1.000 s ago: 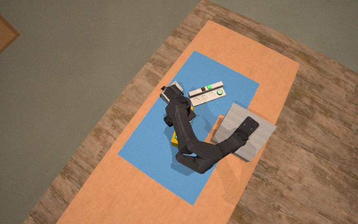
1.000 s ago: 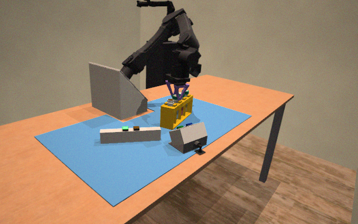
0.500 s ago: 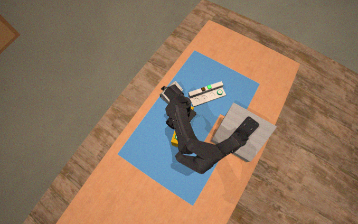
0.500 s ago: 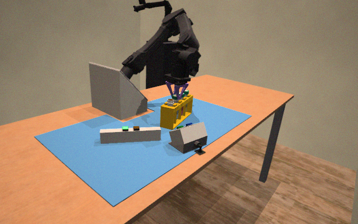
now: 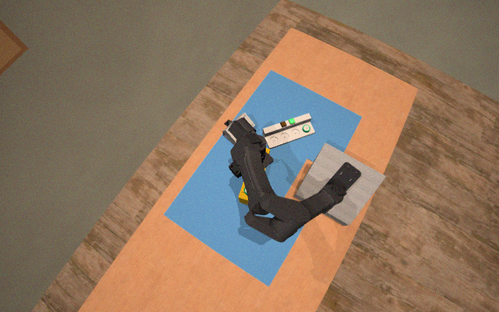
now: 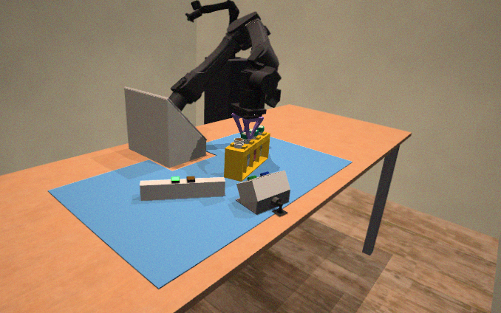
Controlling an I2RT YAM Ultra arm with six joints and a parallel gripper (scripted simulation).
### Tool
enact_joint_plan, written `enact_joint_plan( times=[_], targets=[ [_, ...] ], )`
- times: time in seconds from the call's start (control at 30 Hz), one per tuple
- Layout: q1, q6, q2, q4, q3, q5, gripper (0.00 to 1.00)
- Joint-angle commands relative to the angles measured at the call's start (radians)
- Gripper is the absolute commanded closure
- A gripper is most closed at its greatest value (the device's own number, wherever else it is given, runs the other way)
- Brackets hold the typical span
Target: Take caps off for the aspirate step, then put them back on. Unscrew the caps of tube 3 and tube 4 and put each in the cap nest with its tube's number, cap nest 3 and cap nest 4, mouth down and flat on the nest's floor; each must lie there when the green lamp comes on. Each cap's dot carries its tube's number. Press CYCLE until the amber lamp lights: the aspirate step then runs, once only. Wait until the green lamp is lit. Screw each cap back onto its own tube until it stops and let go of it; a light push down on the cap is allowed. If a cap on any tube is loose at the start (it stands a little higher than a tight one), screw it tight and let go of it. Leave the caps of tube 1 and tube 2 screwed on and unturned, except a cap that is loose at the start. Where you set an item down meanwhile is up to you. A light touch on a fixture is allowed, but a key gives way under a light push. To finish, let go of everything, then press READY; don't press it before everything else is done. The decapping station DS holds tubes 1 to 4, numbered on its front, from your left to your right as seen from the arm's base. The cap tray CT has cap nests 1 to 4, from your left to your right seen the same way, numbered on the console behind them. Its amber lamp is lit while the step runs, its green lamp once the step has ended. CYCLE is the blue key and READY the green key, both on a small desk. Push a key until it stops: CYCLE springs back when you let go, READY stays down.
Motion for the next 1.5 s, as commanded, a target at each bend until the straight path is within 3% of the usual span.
enact_joint_plan(
  times=[0.0,0.23,0.3,0.8,0.87,1.37,1.47],
  targets=[
    [-0.015,0.21,-0.008,0.001,0.003,0.0,1.0],
    [-0.015,0.561,-0.007,0.002,0.002,0.0,1.0],
    [-0.015,0.561,-0.007,0.002,0.002,0.0,1.0],
    [-0.014,1.312,-0.007,0.005,0.001,0.0,1.0],
    [-0.014,1.312,-0.007,0.005,0.001,0.0,1.0],
    [-0.013,2.064,-0.007,0.007,0.0,-0.001,1.0],
    [-0.012,2.114,-0.007,0.007,0.0,-0.001,1.0]
  ],
)
